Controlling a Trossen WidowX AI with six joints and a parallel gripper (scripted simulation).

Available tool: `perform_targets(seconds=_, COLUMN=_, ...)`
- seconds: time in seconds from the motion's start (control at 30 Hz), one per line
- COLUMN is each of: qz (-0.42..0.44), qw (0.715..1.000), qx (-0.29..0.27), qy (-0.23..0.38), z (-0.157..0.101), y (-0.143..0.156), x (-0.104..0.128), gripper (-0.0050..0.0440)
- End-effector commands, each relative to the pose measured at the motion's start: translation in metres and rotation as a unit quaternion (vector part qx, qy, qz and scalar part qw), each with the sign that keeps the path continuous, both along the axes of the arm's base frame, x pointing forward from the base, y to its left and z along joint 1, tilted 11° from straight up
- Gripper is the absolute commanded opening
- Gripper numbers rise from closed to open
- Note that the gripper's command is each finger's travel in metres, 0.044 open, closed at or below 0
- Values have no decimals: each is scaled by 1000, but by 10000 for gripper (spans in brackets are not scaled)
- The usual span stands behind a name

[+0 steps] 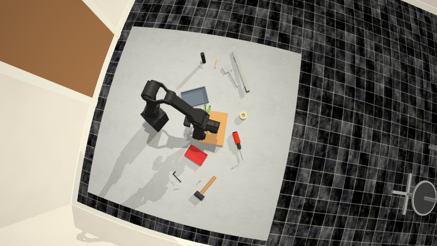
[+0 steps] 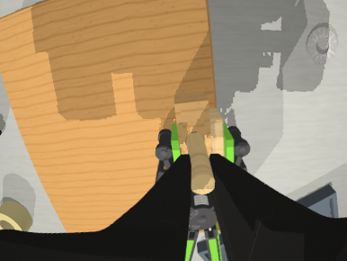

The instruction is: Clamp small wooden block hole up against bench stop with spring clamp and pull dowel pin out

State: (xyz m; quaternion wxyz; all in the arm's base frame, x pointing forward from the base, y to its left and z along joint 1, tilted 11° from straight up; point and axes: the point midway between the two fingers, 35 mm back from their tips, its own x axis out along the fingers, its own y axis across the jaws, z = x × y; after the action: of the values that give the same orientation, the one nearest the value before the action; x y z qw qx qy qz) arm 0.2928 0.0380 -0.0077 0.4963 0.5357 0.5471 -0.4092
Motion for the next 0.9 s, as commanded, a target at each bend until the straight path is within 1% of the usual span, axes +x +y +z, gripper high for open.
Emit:
perform_targets(seconds=0.0, qz=72, qw=997, qx=-5, qy=-14, z=1, y=0, x=0, gripper=0)
perform_targets(seconds=0.07, qz=72, qw=997, qx=-5, qy=-14, z=1, y=0, x=0, gripper=0)
perform_targets(seconds=0.23, qz=152, qw=988, qx=-11, qy=-28, z=1, y=0, x=0, gripper=0)
perform_targets(seconds=0.47, qz=251, qw=967, qx=-18, qy=-46, z=2, y=0, x=0, gripper=0)
perform_targets(seconds=0.87, qz=259, qw=965, qx=-18, qy=-48, z=4, y=-1, x=0, gripper=0)
